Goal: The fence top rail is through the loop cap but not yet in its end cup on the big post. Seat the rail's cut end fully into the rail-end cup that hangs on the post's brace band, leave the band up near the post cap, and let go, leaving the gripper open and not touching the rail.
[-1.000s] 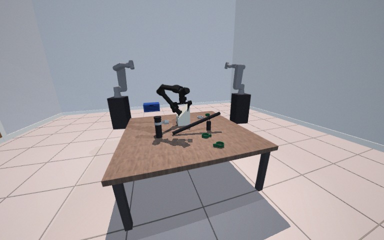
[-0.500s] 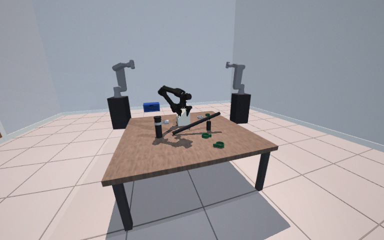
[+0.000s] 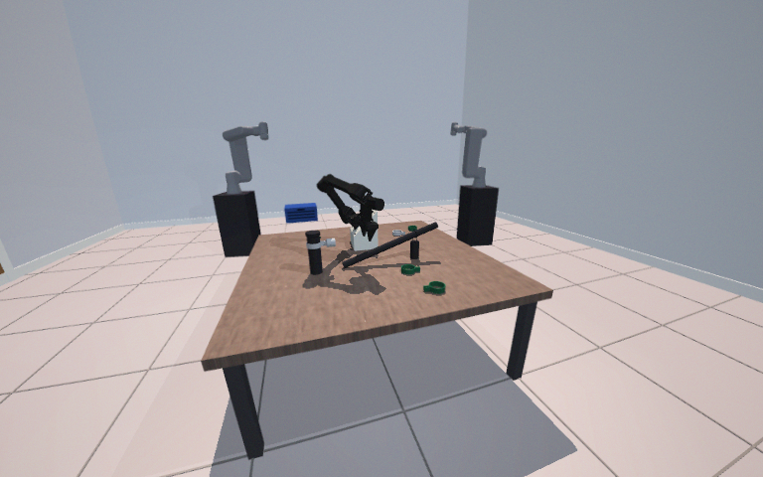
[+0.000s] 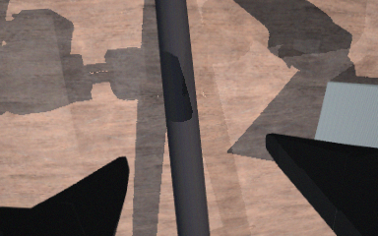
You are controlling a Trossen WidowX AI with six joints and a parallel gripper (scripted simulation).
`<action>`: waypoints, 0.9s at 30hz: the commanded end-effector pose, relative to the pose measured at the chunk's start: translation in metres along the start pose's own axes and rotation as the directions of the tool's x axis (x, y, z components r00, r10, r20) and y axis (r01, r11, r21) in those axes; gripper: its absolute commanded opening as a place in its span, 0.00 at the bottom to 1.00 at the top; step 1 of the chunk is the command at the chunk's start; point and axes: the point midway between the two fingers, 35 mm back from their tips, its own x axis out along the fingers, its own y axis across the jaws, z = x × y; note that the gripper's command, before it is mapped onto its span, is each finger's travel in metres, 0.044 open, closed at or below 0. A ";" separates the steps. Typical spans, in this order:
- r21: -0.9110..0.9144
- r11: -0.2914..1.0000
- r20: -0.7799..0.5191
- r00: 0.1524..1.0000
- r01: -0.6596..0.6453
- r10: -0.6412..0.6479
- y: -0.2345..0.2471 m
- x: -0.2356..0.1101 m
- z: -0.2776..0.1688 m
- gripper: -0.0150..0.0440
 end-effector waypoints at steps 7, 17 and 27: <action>0.040 0.999 -0.008 1.000 0.015 -0.015 0.002 0.025 -0.003 1.00; 0.040 0.999 -0.007 1.000 0.015 -0.015 0.001 0.044 -0.003 1.00; 0.040 0.999 -0.007 1.000 0.015 -0.015 0.001 0.055 -0.003 1.00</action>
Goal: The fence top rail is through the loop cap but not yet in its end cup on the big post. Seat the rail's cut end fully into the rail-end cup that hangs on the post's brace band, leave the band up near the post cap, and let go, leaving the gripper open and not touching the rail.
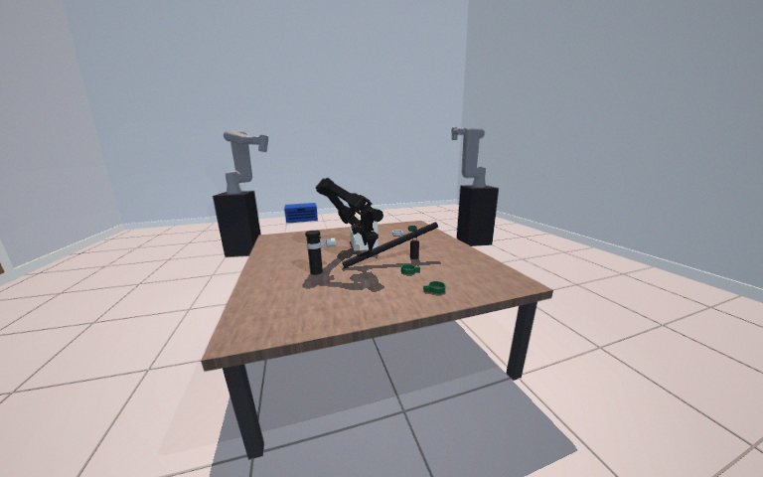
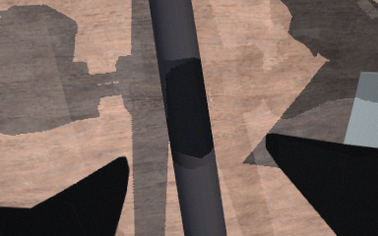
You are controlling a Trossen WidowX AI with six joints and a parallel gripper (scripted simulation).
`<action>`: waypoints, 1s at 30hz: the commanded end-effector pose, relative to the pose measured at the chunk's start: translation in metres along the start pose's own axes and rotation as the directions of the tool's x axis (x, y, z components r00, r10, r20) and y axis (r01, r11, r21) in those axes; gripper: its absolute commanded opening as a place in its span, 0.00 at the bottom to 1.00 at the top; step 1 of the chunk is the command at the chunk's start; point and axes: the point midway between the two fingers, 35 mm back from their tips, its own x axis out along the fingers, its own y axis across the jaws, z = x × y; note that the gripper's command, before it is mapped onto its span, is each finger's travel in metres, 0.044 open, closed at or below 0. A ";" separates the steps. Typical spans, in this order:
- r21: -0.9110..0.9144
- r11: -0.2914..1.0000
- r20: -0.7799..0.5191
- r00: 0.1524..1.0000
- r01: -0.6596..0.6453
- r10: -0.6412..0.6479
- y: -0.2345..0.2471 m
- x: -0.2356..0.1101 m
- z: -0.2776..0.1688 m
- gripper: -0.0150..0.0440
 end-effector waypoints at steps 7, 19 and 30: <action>-0.011 1.000 0.007 1.000 0.005 -0.005 -0.001 0.017 -0.001 1.00; -0.011 1.000 0.007 1.000 0.005 -0.005 -0.001 0.037 -0.001 1.00; -0.011 1.000 0.009 1.000 0.006 -0.006 -0.002 0.054 -0.001 1.00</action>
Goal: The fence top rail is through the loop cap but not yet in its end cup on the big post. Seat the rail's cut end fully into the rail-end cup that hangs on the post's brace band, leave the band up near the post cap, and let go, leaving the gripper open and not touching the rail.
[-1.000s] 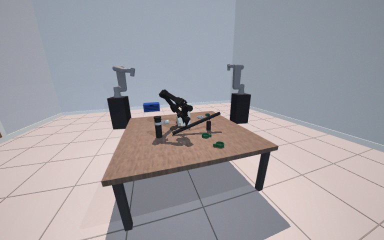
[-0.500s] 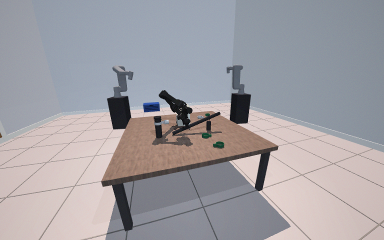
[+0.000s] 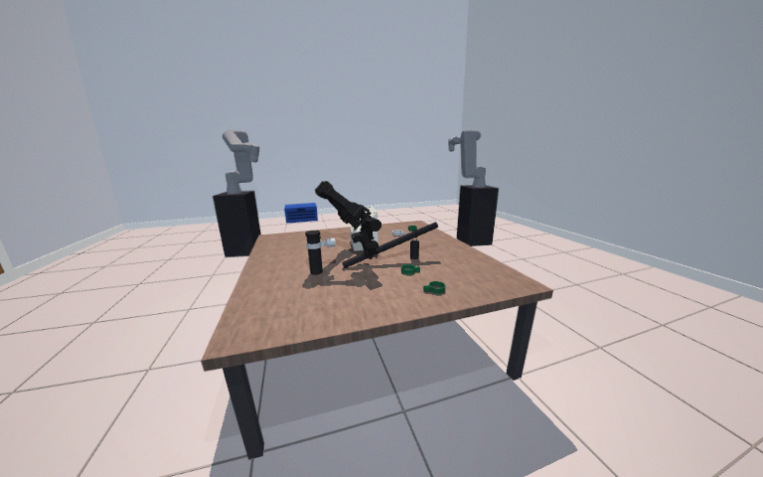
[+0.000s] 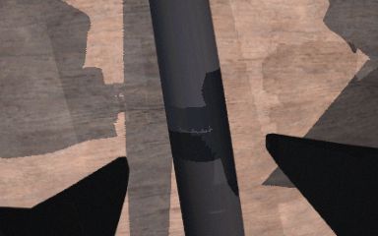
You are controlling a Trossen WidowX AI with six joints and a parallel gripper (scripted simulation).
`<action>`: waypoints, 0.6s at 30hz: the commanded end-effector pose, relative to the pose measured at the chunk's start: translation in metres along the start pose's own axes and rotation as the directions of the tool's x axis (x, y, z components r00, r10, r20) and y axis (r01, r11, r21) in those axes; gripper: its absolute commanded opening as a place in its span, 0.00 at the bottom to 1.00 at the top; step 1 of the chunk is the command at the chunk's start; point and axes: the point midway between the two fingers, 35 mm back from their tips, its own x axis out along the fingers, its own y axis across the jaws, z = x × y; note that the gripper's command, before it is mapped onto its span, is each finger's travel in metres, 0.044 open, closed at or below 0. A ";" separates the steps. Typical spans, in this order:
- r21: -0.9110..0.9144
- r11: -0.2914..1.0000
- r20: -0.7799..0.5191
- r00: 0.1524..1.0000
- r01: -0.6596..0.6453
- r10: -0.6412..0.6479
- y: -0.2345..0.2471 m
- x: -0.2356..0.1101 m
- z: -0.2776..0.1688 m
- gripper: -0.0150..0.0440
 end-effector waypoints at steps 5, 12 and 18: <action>-0.014 1.000 0.009 1.000 0.011 -0.011 -0.005 0.018 -0.002 1.00; -0.014 1.000 0.010 1.000 0.011 -0.011 -0.005 0.019 -0.002 0.91; -0.014 1.000 0.010 1.000 0.011 -0.011 -0.005 0.019 -0.002 0.64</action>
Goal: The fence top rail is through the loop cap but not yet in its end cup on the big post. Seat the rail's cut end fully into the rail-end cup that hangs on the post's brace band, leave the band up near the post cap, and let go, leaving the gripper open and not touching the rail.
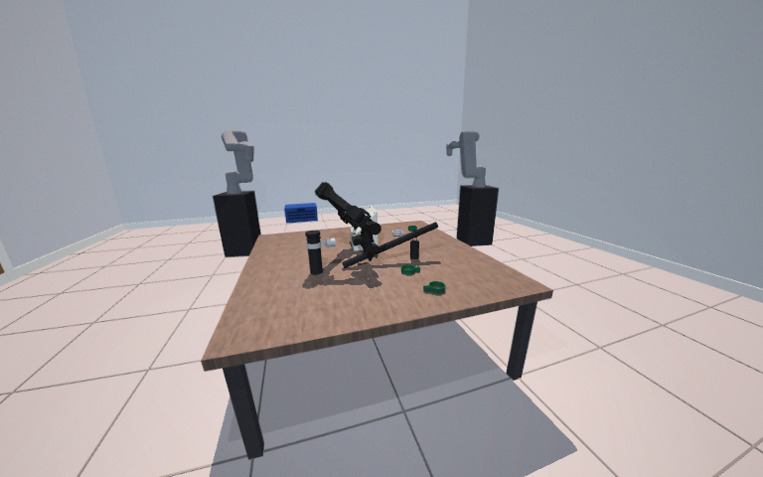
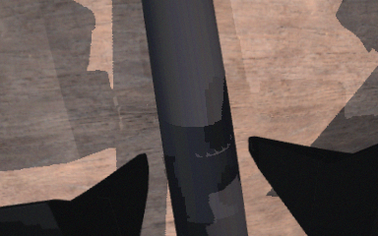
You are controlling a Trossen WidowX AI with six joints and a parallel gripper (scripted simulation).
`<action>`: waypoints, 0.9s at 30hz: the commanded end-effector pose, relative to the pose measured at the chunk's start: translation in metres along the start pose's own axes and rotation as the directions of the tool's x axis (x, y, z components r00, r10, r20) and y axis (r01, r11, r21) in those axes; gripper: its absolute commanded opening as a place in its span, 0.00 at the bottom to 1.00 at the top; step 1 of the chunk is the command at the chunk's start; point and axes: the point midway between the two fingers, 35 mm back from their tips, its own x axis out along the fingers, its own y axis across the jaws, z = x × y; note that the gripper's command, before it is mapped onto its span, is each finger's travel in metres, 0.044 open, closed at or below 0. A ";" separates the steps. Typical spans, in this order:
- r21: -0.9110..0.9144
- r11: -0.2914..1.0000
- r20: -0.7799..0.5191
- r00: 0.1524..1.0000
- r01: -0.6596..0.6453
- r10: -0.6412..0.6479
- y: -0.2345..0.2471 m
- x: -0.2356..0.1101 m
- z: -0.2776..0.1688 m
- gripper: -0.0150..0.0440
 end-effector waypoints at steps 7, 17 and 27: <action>-0.008 1.000 0.006 1.000 0.004 -0.004 -0.001 0.002 -0.001 0.47; -0.007 1.000 0.006 1.000 0.004 -0.004 0.000 -0.004 0.000 0.25; -0.003 1.000 0.108 0.994 0.027 -0.027 0.000 -0.032 0.002 0.25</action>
